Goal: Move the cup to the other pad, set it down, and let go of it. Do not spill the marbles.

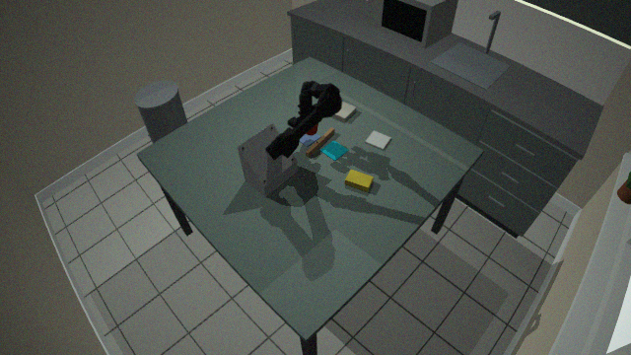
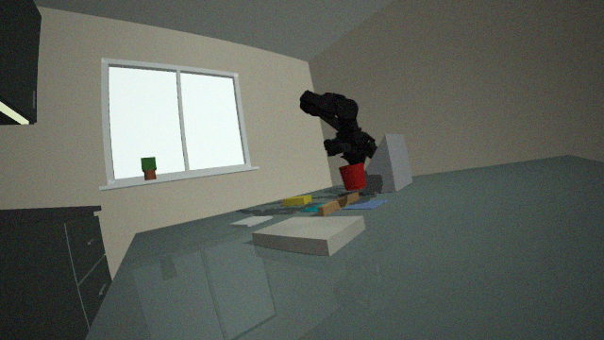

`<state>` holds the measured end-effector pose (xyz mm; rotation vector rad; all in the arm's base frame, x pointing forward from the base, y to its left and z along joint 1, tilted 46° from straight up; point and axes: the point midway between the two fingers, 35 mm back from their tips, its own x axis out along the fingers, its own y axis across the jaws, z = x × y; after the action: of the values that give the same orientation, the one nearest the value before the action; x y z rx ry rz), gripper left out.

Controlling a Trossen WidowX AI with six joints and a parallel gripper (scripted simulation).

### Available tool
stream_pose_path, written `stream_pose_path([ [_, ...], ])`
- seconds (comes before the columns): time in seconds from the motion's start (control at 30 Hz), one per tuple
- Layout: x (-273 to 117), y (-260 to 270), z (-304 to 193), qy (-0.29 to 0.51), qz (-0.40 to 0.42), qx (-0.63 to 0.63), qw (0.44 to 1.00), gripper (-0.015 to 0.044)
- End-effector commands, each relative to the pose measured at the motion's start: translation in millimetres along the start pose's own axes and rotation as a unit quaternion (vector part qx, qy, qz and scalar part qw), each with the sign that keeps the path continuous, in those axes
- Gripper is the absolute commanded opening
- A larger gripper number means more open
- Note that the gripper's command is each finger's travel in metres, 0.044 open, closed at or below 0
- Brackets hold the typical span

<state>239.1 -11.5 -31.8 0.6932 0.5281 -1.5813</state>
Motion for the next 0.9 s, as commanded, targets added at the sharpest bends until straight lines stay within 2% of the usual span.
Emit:
stream_pose_path([
  [0.0,-0.6,1.4,10.2,-0.002,0.001,-0.002,1.000,0.0000],
  [0.87,-2.4,12.0,65.7,-0.003,0.001,-0.002,1.000,0.0000],
])
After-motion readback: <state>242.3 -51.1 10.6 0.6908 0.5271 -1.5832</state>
